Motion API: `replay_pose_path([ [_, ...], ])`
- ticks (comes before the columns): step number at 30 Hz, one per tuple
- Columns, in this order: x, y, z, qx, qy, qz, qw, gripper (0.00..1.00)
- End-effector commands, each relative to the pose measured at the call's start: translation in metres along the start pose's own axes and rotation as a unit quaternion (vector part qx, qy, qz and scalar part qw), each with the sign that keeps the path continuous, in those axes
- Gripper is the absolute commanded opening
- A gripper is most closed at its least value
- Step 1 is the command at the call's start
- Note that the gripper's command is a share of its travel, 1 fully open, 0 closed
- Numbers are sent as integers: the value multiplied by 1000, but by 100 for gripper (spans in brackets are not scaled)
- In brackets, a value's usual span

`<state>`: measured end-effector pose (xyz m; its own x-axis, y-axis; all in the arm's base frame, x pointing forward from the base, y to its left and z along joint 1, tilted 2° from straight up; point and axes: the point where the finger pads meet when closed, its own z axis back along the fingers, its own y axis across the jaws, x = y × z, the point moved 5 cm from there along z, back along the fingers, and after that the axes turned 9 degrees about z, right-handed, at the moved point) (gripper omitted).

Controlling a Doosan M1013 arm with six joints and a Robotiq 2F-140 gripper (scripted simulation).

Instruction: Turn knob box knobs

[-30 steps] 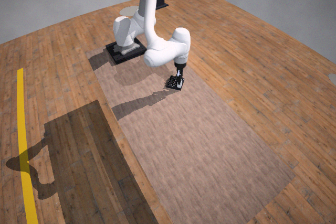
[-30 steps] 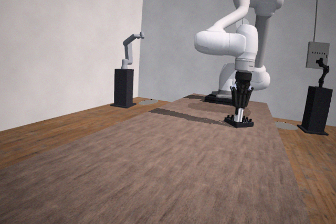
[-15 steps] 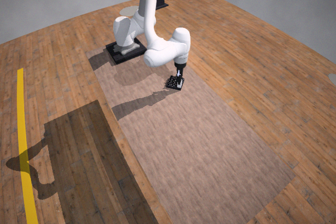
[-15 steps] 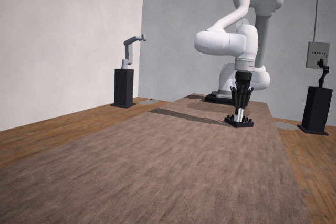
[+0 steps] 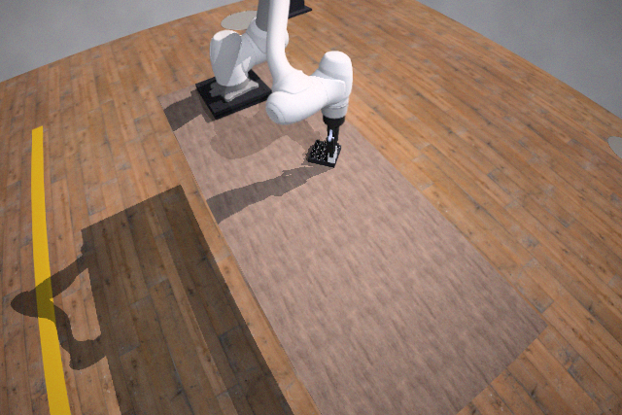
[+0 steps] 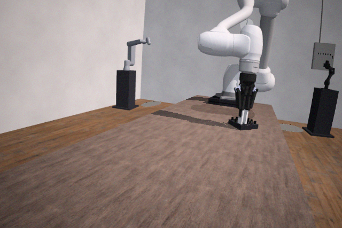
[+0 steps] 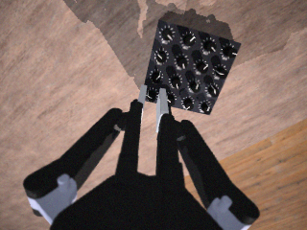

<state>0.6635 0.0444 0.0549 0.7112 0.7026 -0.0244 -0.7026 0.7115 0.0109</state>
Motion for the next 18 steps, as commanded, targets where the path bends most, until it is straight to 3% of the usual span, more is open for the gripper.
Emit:
replay_pose_path([
  [1, 0, 0, 0, 0, 0, 0, 1000, 12],
  [18, 0, 0, 13, 0, 0, 0, 1000, 12],
])
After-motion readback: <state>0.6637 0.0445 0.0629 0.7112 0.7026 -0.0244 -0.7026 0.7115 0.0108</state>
